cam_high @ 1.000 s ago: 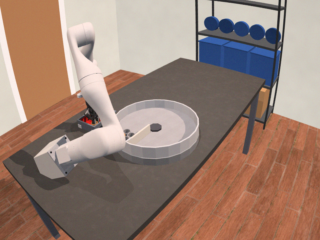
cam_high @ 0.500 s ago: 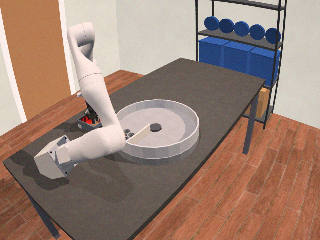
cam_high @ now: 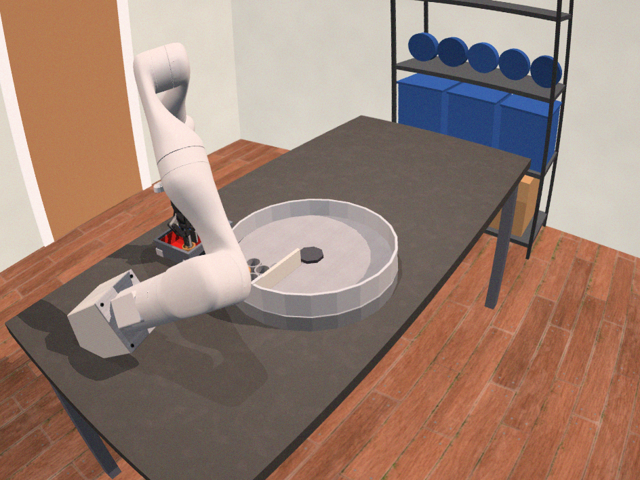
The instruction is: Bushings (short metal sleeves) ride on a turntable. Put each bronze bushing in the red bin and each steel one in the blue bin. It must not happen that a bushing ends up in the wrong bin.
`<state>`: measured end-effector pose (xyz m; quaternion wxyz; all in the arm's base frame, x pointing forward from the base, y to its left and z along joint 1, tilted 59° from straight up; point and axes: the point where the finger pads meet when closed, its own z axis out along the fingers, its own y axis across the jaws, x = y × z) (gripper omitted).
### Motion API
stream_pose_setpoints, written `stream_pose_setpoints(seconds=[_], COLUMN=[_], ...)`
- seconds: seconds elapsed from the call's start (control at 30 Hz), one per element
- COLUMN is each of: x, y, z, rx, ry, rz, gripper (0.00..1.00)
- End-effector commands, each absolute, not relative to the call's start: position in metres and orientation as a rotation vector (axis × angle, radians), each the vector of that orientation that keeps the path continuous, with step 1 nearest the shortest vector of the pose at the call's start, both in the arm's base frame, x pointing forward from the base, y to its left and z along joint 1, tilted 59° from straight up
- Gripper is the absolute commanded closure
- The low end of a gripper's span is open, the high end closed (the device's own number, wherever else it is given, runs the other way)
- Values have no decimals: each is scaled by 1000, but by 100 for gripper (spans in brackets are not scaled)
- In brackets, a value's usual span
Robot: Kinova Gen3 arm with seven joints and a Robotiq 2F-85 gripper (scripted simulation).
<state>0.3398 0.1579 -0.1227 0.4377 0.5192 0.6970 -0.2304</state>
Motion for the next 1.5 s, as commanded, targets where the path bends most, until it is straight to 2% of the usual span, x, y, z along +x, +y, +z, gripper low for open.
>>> stream_pose_setpoints(seconds=[0.0,1.47], x=[340,335], y=[159,169], z=[-123,-116], rx=[1291,1291], ry=[1735,1735], rz=[-570,-570], gripper=[81,81])
